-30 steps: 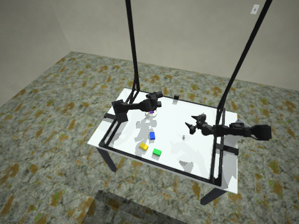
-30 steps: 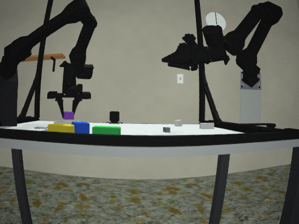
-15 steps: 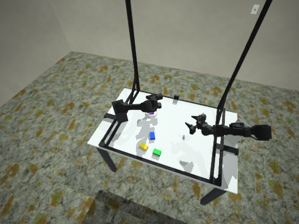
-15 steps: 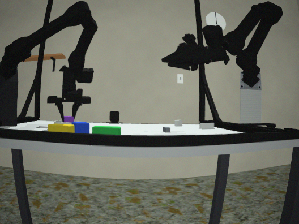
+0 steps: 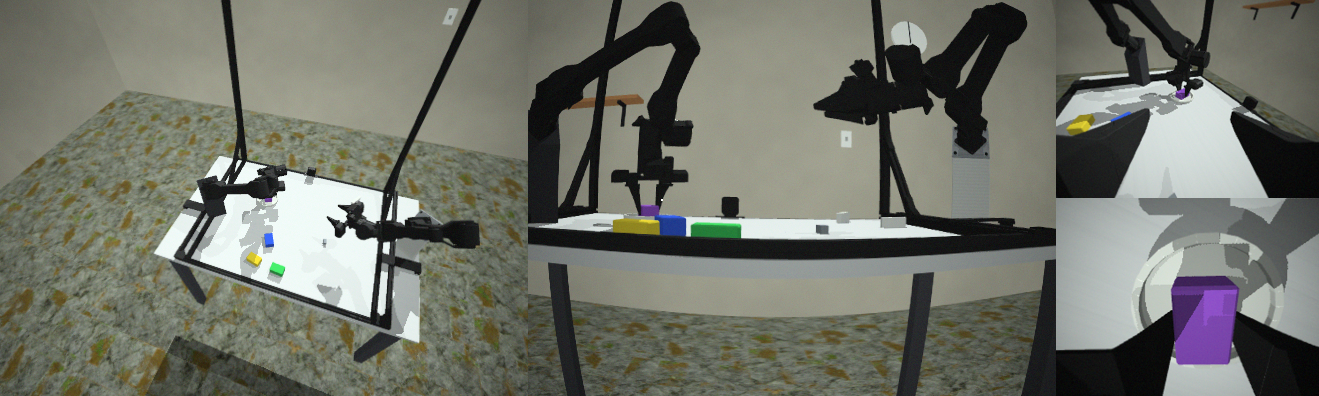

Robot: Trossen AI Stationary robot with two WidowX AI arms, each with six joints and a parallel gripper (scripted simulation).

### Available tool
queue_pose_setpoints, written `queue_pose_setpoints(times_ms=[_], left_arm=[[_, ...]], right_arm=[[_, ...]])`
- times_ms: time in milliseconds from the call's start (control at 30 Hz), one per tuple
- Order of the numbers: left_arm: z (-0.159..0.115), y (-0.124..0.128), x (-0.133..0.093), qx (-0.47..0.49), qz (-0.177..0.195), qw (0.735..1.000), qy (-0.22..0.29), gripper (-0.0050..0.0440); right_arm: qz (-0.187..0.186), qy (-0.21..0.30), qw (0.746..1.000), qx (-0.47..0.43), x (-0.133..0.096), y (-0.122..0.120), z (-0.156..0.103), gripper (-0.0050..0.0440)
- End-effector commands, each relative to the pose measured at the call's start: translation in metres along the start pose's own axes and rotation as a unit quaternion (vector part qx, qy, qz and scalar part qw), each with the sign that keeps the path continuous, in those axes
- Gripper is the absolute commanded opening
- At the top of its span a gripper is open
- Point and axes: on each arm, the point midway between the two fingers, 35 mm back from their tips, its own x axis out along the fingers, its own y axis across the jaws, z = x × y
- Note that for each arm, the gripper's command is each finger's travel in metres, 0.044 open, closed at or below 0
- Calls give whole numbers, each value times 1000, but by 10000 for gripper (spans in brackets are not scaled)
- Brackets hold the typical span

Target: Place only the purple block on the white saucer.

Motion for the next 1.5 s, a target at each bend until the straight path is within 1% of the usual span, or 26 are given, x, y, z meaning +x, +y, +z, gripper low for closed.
queue_pose_setpoints(times_ms=[0,67,733,800,867,900,967,1033,1367,1467], left_arm=[[1,0,0,2,0,1000,-2,400],[1,0,0,2,0,1000,-2,400],[1,0,0,2,0,1000,-2,400],[1,0,0,2,0,1000,-2,400],[1,0,0,2,0,1000,-2,400],[1,0,0,2,0,1000,-2,400],[1,0,0,2,0,1000,-2,400],[1,0,0,2,0,1000,-2,400],[1,0,0,2,0,1000,-2,400],[1,0,0,2,0,1000,-2,400]], right_arm=[[-2,1,1000,1,1,0,0,192],[-2,1,1000,1,1,0,0,240],[-2,1,1000,1,1,0,0,243],[-3,2,1000,2,-6,0,0,243],[-2,4,1000,9,-28,1,-1,243],[5,7,1000,21,-36,5,-3,243],[0,5,1000,15,-41,2,-2,243],[-8,2,1000,4,-45,-2,0,243],[-8,2,1000,5,-45,-2,0,243],[-8,2,1000,5,-45,-2,0,315]])
